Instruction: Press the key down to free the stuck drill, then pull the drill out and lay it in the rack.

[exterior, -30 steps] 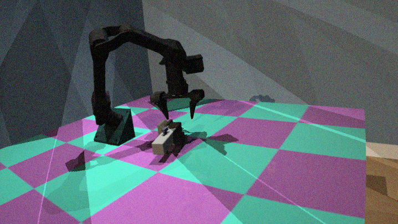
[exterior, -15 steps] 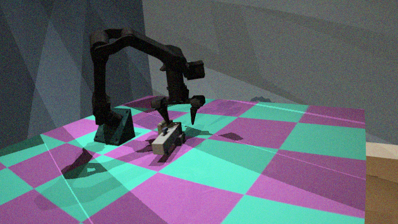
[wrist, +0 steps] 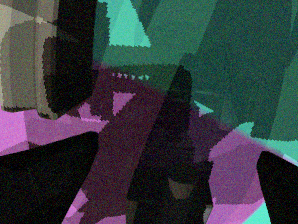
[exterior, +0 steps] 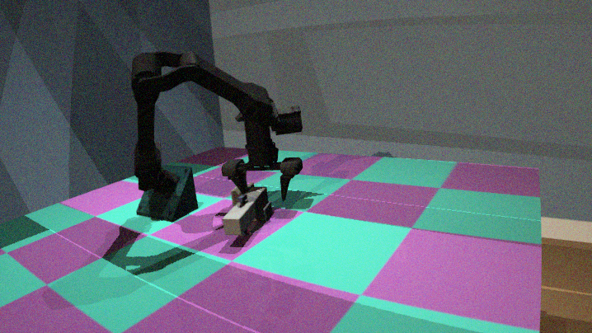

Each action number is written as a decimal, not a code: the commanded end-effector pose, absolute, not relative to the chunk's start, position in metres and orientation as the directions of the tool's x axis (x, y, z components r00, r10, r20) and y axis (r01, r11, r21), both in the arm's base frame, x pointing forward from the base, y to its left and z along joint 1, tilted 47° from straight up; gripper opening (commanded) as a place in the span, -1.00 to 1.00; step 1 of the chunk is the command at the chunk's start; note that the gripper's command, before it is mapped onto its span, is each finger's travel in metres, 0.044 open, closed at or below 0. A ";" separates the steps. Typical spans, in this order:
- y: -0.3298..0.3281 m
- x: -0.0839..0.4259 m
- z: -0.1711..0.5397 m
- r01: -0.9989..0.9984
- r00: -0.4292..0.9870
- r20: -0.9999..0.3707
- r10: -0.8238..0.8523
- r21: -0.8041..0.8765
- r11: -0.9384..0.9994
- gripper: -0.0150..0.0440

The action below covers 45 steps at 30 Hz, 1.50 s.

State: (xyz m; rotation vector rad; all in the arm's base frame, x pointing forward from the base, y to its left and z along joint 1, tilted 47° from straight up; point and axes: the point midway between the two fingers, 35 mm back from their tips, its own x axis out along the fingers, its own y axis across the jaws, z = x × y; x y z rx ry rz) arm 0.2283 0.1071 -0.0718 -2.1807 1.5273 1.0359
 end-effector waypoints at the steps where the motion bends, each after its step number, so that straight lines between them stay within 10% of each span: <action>1: 0.101 0.229 -0.074 -0.899 0.183 -0.687 -0.703 0.171 -0.402 1.00; 18: 0.103 0.229 -0.073 -0.902 0.181 -0.692 -0.699 0.166 -0.398 -0.33; 45: 0.120 0.218 -0.092 -0.899 0.183 -0.689 -0.701 0.171 -0.403 -0.49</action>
